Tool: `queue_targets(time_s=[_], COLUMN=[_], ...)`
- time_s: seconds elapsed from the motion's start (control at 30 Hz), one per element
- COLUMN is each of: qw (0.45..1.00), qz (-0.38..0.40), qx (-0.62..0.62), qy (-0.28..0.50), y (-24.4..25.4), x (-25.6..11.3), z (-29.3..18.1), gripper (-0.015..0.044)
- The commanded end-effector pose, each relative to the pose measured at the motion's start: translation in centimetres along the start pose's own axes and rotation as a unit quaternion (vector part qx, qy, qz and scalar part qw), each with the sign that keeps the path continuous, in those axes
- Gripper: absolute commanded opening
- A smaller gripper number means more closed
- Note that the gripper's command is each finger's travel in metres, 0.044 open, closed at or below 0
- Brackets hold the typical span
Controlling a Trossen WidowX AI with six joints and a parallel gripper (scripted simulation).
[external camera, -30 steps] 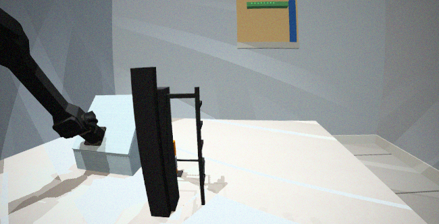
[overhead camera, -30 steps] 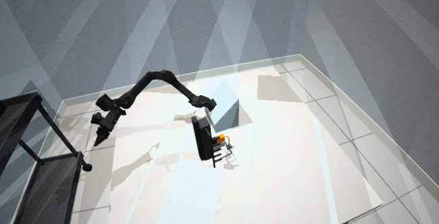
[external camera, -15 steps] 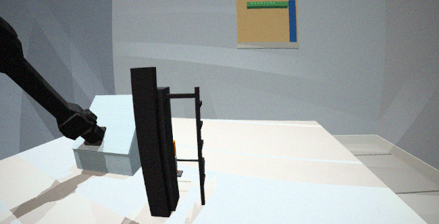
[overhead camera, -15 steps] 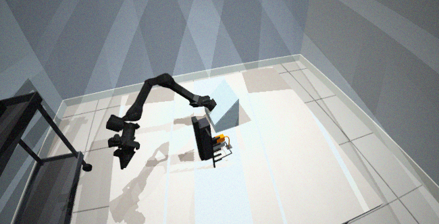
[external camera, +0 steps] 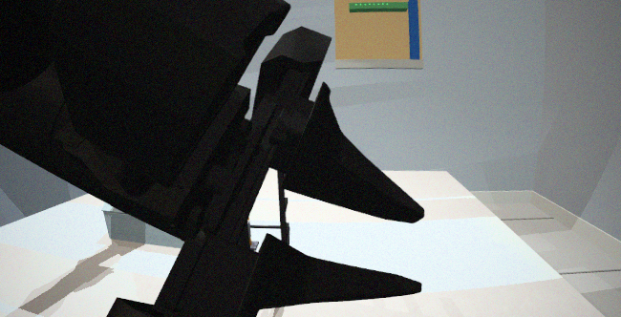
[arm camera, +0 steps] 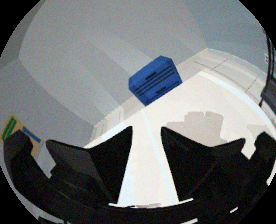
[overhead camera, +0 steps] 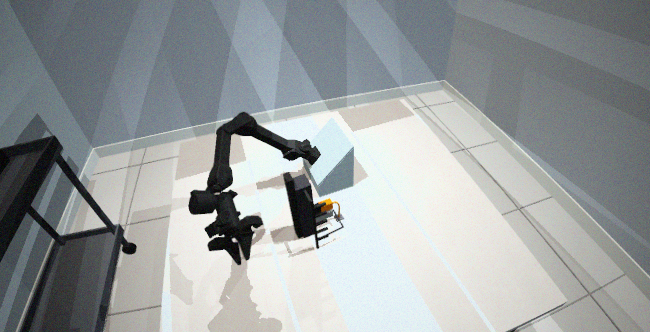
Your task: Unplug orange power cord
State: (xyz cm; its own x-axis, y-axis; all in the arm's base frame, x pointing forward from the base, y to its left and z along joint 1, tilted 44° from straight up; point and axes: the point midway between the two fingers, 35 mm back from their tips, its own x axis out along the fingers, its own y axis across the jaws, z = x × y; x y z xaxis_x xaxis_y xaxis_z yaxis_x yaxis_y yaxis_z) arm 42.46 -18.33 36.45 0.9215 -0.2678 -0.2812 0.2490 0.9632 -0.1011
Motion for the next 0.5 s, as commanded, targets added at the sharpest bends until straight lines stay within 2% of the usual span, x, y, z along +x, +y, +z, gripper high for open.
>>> queue_targets(time_s=[0.0,0.47], qw=[0.997,0.953], qz=[0.037,0.150], qx=[-0.049,-0.214], qy=[0.047,0.153], y=[4.5,17.0], x=[1.7,1.8], z=[-2.8,-10.5], gripper=[0.0160,0.0160])
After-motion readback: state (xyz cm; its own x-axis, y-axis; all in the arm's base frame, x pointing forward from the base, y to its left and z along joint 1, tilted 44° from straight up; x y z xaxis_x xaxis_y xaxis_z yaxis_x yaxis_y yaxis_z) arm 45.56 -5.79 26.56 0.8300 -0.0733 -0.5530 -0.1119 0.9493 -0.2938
